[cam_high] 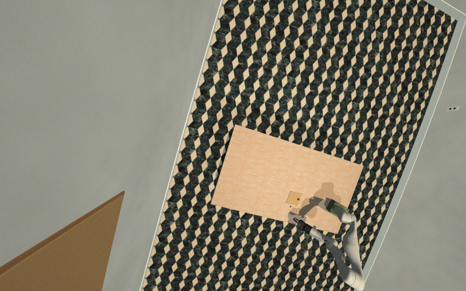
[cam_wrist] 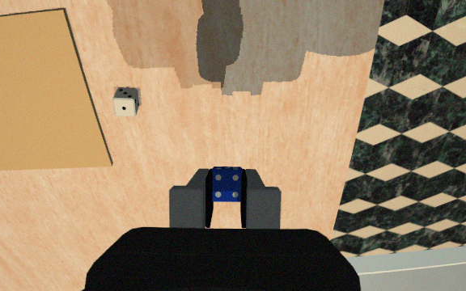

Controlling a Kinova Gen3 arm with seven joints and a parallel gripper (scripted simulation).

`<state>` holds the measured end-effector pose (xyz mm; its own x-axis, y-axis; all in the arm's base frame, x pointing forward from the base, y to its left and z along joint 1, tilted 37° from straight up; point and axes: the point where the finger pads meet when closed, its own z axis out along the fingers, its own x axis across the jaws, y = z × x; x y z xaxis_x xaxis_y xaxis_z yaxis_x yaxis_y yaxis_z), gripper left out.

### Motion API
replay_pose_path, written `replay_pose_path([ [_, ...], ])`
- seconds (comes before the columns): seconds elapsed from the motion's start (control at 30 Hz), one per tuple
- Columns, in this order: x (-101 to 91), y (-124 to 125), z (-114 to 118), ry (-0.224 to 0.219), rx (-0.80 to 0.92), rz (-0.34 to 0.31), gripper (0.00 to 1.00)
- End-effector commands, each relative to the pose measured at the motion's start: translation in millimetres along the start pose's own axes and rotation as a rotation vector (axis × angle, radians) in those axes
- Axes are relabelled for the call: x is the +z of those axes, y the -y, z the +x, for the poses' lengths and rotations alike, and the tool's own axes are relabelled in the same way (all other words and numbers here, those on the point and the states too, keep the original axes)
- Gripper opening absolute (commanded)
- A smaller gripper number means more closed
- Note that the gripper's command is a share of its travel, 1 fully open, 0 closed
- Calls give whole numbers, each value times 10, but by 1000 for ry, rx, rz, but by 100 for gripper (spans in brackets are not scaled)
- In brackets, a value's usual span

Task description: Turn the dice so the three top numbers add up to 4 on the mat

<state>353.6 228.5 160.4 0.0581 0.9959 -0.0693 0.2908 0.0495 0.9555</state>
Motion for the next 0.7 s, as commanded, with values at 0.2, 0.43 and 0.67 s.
replay_pose_path([
  [0.2, -2, 137, -28, -5, -57, -178, 34],
  [0.43, -6, 151, -29, -8, -56, -288, 34],
  [0.67, -17, 151, -28, -14, -56, -380, 34],
])
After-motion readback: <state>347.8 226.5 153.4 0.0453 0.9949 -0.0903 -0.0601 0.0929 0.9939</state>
